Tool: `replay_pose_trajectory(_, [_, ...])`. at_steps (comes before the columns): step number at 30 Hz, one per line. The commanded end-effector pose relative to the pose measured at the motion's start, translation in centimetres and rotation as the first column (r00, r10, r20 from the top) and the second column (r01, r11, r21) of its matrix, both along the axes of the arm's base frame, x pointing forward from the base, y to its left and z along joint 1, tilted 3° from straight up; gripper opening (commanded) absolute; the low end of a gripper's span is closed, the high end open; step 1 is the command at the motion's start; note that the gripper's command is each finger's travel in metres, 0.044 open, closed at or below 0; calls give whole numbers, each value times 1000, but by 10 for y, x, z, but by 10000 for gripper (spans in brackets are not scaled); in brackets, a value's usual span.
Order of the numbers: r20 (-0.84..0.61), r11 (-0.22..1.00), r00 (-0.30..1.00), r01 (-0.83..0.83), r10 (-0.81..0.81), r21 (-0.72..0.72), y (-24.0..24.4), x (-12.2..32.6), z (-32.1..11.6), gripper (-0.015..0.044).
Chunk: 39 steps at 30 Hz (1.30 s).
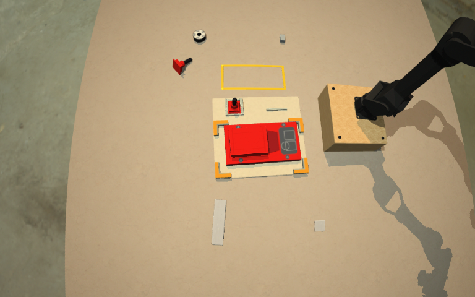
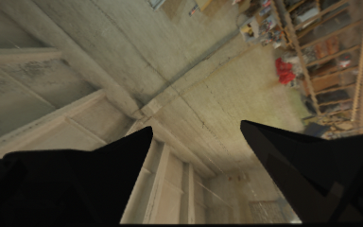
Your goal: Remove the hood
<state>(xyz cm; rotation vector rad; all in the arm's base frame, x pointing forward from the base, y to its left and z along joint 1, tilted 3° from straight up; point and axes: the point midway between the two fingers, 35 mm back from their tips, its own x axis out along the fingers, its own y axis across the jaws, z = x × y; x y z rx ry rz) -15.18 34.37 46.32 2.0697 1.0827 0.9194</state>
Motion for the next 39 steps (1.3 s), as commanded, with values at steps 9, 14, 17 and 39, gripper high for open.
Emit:
replay_pose_trajectory(9, [269, 979, 957, 148, -107, -138, 46, 38, -21, 440])
replay_pose_trajectory(14, [414, 943, 899, 251, -143, -219, 71, 71, -37, 440])
replay_pose_trajectory(17, [490, 913, 859, 311, -151, -265, 84, 94, -47, 440])
replay_pose_trajectory(39, [791, 461, 595, 667, 142, -585, 115, 288, -155, 440])
